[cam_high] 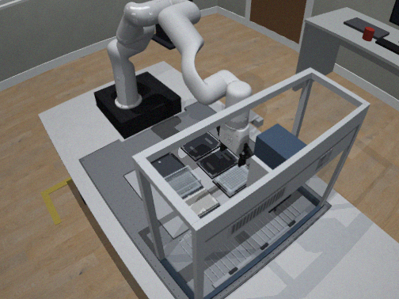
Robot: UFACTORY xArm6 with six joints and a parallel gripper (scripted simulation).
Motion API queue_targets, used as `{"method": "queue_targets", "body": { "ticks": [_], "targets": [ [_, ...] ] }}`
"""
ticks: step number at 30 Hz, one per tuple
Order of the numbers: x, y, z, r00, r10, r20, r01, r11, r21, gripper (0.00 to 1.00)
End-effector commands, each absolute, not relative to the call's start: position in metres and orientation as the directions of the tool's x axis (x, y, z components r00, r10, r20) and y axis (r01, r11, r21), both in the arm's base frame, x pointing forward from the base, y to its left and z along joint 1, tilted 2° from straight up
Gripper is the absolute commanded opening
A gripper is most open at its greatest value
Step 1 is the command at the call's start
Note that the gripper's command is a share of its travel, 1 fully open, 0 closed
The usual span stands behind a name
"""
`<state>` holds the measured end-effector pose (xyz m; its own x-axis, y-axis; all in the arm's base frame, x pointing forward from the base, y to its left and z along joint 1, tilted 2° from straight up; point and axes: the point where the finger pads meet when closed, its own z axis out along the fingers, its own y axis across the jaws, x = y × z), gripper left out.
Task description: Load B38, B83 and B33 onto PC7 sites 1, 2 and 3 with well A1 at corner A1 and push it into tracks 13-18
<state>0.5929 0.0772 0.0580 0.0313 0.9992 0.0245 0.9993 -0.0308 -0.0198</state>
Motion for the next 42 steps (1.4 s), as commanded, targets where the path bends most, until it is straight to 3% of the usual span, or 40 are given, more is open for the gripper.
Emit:
{"method": "queue_targets", "body": {
  "ticks": [1,42],
  "targets": [
    [0.605,0.095,0.058,0.031,0.999,0.025,0.999,-0.030,-0.016,1.00],
    [0.604,0.095,0.021,0.031,0.999,0.025,0.999,-0.030,-0.017,1.00]
  ]
}}
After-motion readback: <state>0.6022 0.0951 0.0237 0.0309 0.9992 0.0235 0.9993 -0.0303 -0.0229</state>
